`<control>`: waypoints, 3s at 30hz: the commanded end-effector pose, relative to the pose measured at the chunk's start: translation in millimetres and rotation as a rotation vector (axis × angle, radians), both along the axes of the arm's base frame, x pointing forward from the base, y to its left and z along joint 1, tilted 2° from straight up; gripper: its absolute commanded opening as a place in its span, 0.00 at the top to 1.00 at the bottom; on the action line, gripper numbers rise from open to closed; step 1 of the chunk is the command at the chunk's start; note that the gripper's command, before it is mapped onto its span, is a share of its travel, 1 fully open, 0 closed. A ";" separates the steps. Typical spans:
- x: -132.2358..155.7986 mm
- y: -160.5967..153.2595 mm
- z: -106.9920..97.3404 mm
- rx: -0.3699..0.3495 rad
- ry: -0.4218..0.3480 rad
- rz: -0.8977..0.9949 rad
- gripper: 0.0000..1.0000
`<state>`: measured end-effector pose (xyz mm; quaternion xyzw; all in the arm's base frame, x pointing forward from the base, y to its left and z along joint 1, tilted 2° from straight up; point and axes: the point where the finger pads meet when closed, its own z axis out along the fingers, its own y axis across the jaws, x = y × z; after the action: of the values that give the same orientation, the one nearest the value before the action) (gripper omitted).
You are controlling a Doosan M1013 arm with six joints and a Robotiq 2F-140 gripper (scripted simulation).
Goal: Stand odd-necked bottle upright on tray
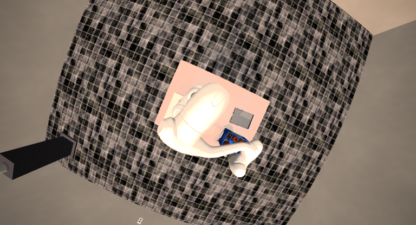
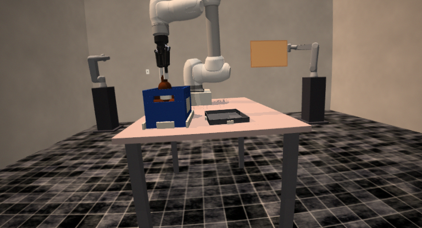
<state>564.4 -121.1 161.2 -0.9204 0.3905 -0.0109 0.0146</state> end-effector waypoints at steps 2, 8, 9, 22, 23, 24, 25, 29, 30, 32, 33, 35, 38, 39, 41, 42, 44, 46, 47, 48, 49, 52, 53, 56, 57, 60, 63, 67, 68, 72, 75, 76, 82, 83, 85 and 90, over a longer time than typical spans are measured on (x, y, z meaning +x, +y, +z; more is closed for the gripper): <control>0.0 0.0 0.1 0.000 0.000 0.000 1.00; 0.0 0.0 0.1 0.000 0.000 0.000 1.00; 0.0 0.0 0.1 0.000 0.000 0.000 1.00; -0.1 0.0 1.5 0.000 0.000 0.000 1.00; -0.1 0.0 1.5 0.000 0.000 0.000 1.00; -0.1 0.0 1.5 0.000 0.000 0.000 1.00; -0.1 0.0 1.9 0.000 0.000 0.000 1.00; -0.1 -0.1 4.2 0.000 0.000 0.000 1.00; -0.2 -0.1 4.9 0.000 0.000 0.000 1.00; -0.2 -0.1 6.6 0.000 0.000 0.000 1.00; -0.2 -0.1 7.5 0.000 0.000 0.000 1.00; -0.3 -0.2 9.4 0.000 0.000 0.000 1.00; -0.4 -0.2 12.7 0.000 0.000 0.000 1.00; -0.4 -0.2 13.9 0.000 0.000 0.000 1.00; -0.4 -0.2 13.9 0.000 0.000 0.000 1.00; -0.5 -0.3 15.1 0.000 0.000 0.000 1.00; -0.6 -0.3 17.5 0.000 0.000 0.000 1.00; -0.6 -0.4 20.0 0.000 0.000 0.000 1.00; -0.7 -0.4 21.3 0.000 0.000 0.000 1.00; -0.7 -0.4 22.5 0.000 0.000 0.000 1.00; -0.8 -0.4 23.7 0.000 0.000 0.000 1.00; -0.9 -0.5 27.3 0.000 0.000 0.000 1.00; -0.9 -0.5 28.5 0.000 0.000 0.000 1.00; -1.0 -0.6 31.6 0.000 0.000 0.000 1.00; -1.0 -0.6 31.6 0.000 0.000 0.000 1.00; -1.1 -0.6 33.5 0.000 0.000 0.000 1.00; -1.1 -0.7 35.9 0.000 0.000 0.000 1.00; -1.2 -0.7 38.2 0.000 0.000 0.000 1.00; -1.2 -0.7 38.6 0.000 0.000 0.000 1.00; -1.3 -0.7 39.7 0.000 0.000 0.000 1.00; -1.3 -0.7 39.8 0.000 0.000 0.000 1.00; -1.3 -0.7 39.9 0.000 0.000 0.000 1.00; -1.3 -0.7 40.1 0.000 0.000 0.000 1.00; -1.3 -0.7 40.1 0.000 0.000 0.000 1.00; -1.3 -0.7 40.1 0.000 0.000 0.000 1.00; -1.3 -0.7 40.1 0.000 0.000 0.000 1.00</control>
<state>563.2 -121.9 201.2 -0.9204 0.3905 -0.0109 0.0146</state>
